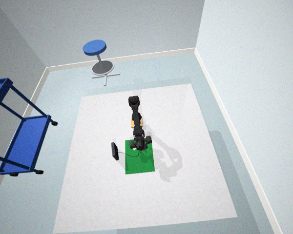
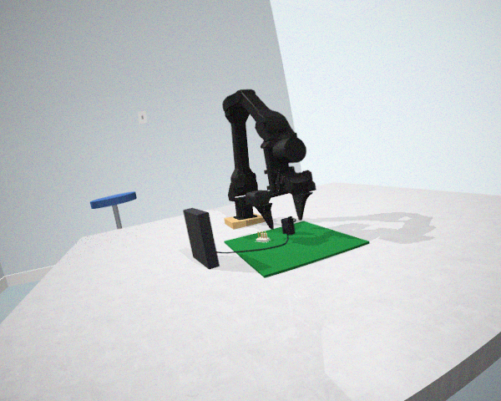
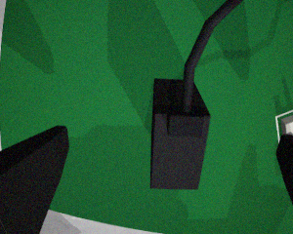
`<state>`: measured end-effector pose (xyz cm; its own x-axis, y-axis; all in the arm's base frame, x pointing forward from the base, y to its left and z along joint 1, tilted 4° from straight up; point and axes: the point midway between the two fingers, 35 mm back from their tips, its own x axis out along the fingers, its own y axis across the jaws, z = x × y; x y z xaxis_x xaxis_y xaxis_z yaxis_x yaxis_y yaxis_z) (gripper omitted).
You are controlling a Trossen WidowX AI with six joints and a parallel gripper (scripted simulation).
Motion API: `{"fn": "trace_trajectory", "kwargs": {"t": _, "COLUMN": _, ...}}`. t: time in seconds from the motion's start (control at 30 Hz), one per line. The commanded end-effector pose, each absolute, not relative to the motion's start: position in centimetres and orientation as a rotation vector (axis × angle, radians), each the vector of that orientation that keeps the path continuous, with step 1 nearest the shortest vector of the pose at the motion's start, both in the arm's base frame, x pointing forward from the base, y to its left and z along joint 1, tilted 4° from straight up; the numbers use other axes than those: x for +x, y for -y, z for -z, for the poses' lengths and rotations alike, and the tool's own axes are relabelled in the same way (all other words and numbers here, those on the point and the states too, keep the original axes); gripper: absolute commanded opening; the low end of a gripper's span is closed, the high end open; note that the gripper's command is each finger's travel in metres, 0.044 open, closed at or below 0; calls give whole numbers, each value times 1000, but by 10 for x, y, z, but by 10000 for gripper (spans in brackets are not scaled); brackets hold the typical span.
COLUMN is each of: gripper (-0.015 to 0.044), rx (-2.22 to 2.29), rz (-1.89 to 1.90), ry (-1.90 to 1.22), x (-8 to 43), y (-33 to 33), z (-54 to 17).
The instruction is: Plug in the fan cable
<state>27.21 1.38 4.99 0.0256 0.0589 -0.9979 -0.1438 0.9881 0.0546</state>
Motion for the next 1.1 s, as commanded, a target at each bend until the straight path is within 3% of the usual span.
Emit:
{"fn": "trace_trajectory", "kwargs": {"t": 0.0, "gripper": 440, "rx": -60, "rz": -158, "ry": -1551, "x": 269, "y": -15, "z": -41}}
{"fn": "trace_trajectory", "kwargs": {"t": 0.4, "gripper": 440, "rx": -60, "rz": -158, "ry": -1551, "x": 268, "y": -15, "z": -35}}
{"fn": "trace_trajectory", "kwargs": {"t": 0.93, "gripper": 20, "rx": -67, "rz": -157, "ry": -1546, "x": 270, "y": -14, "z": -37}}
{"fn": "trace_trajectory", "kwargs": {"t": 1.07, "gripper": 0, "rx": -67, "rz": -157, "ry": -1546, "x": 270, "y": -14, "z": -40}}
